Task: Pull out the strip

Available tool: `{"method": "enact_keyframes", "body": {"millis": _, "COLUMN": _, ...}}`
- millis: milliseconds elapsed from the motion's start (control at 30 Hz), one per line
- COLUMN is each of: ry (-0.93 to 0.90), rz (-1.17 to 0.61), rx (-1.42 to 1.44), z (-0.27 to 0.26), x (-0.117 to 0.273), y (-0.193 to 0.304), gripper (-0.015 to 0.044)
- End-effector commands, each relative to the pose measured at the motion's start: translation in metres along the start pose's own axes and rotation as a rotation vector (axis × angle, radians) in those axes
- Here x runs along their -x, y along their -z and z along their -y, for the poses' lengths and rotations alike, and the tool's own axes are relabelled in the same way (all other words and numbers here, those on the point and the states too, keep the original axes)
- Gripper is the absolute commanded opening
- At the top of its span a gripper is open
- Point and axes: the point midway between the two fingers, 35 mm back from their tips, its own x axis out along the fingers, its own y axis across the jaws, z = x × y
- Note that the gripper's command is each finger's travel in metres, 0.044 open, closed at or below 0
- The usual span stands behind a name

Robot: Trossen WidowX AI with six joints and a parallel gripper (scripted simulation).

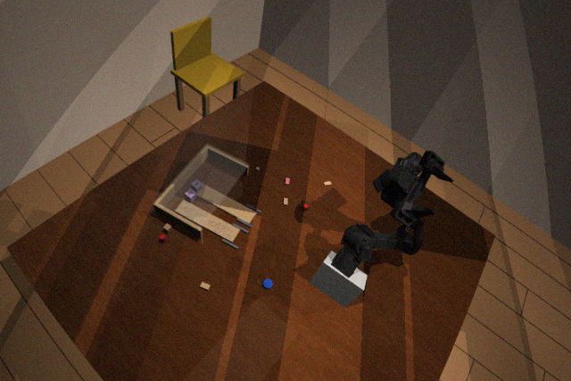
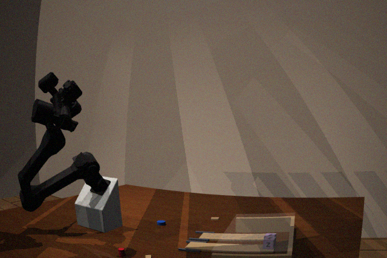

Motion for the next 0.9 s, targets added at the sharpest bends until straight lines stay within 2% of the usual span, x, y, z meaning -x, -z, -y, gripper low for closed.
{"method": "enact_keyframes", "body": {"millis": 0, "ry": -0.002, "rz": 0.011, "rx": 0.006, "z": 0.000, "x": 0.000, "y": -0.003, "gripper": 0.0400}}
{"method": "enact_keyframes", "body": {"millis": 200, "ry": -0.003, "rz": 0.375, "rx": 0.194, "z": 0.005, "x": 0.006, "y": -0.091, "gripper": 0.0400}}
{"method": "enact_keyframes", "body": {"millis": 367, "ry": 0.138, "rz": 0.718, "rx": 0.374, "z": 0.026, "x": 0.035, "y": -0.169, "gripper": 0.0400}}
{"method": "enact_keyframes", "body": {"millis": 633, "ry": 0.583, "rz": 1.128, "rx": 0.597, "z": 0.076, "x": 0.111, "y": -0.251, "gripper": 0.0400}}
{"method": "enact_keyframes", "body": {"millis": 867, "ry": 1.140, "rz": 1.304, "rx": 0.702, "z": 0.126, "x": 0.192, "y": -0.281, "gripper": 0.0400}}
